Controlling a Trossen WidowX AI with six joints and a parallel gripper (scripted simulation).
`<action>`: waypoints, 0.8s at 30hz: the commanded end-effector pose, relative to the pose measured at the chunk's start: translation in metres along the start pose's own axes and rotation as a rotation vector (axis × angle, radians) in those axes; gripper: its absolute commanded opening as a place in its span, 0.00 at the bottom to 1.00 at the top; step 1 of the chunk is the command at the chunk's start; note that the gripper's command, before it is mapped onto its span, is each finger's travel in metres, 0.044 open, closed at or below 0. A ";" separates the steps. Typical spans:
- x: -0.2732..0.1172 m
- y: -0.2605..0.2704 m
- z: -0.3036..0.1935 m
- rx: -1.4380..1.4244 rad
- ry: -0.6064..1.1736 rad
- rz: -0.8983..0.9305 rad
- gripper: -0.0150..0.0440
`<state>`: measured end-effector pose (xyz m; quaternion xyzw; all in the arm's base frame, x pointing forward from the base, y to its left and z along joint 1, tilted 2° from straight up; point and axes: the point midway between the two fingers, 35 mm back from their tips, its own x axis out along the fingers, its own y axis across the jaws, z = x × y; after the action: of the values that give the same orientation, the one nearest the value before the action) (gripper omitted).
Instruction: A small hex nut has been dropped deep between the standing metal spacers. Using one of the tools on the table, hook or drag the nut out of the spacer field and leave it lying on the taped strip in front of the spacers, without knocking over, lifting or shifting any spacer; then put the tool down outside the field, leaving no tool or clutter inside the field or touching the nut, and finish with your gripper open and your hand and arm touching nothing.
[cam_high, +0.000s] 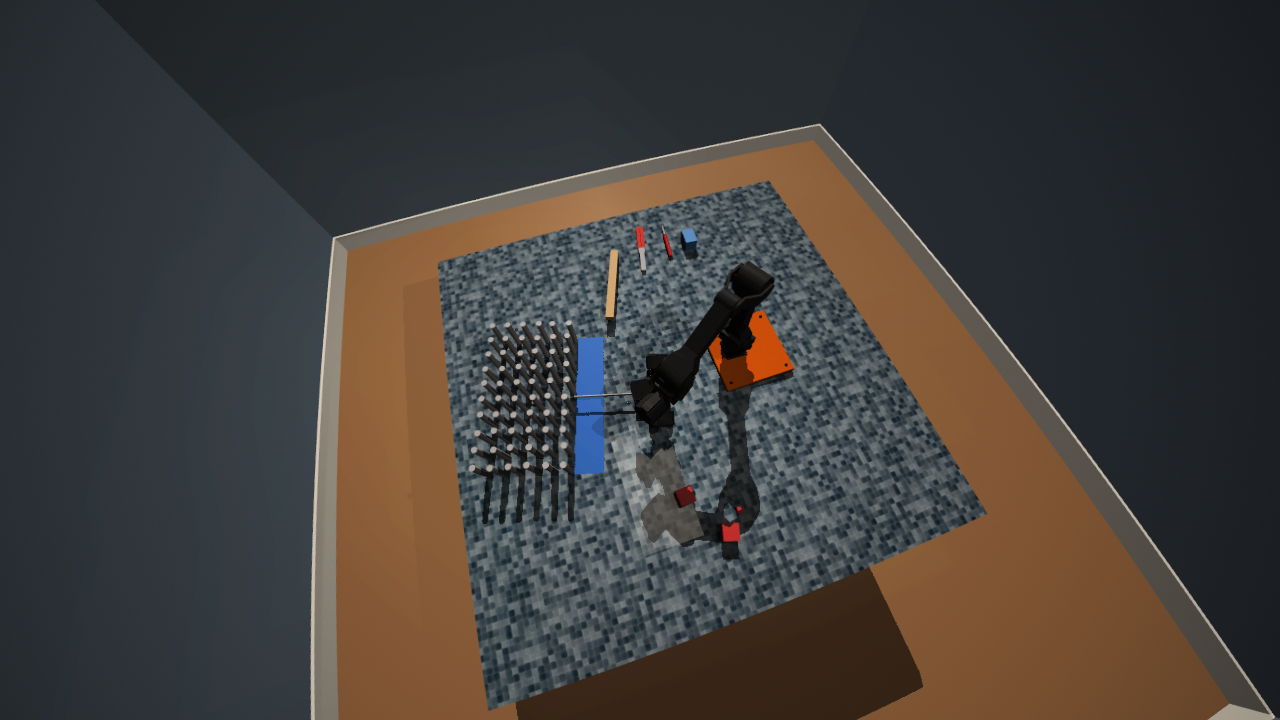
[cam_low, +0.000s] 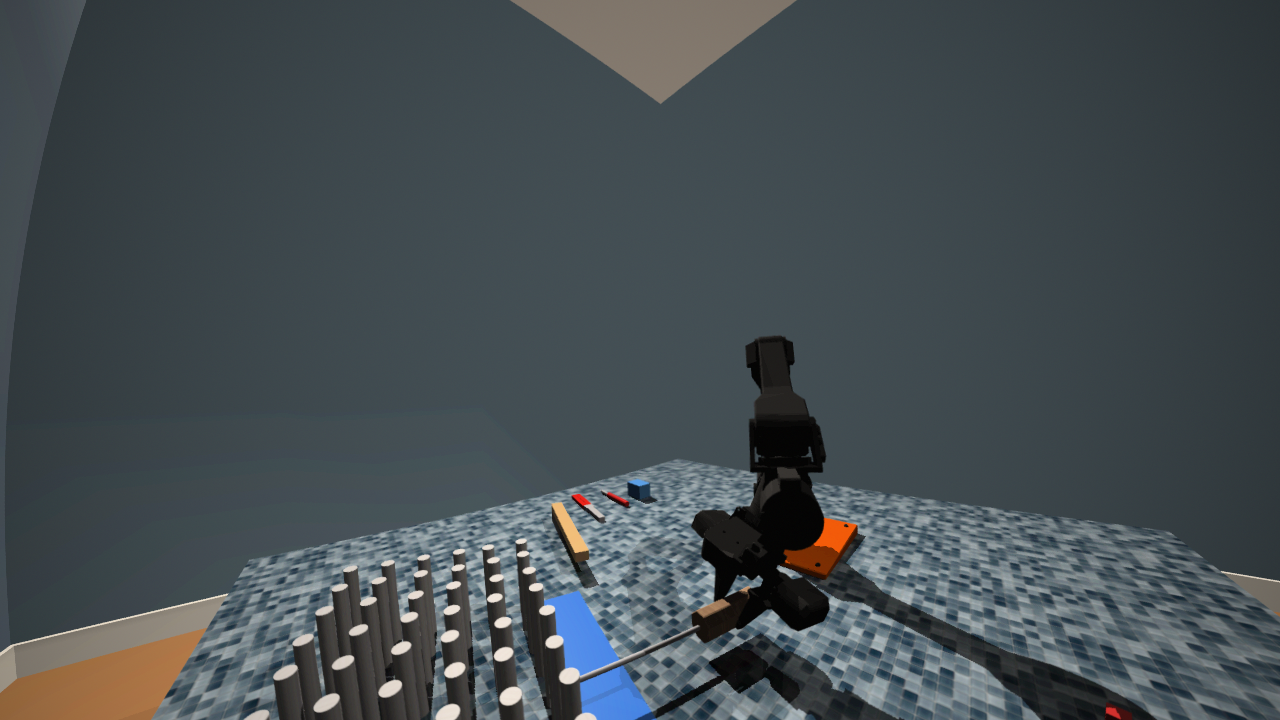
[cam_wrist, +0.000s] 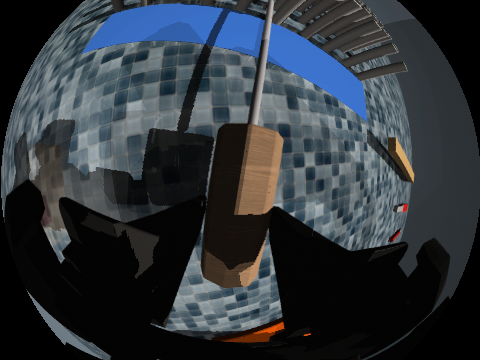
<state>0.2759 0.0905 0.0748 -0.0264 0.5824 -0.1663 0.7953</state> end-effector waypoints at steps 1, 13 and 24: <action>0.001 0.000 0.006 -0.002 -0.007 -0.002 0.25; 0.003 0.000 0.016 -0.002 -0.008 -0.002 0.25; 0.006 0.000 0.025 -0.001 -0.009 -0.002 0.25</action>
<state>0.2962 0.0857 0.0766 -0.0275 0.5807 -0.1676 0.7962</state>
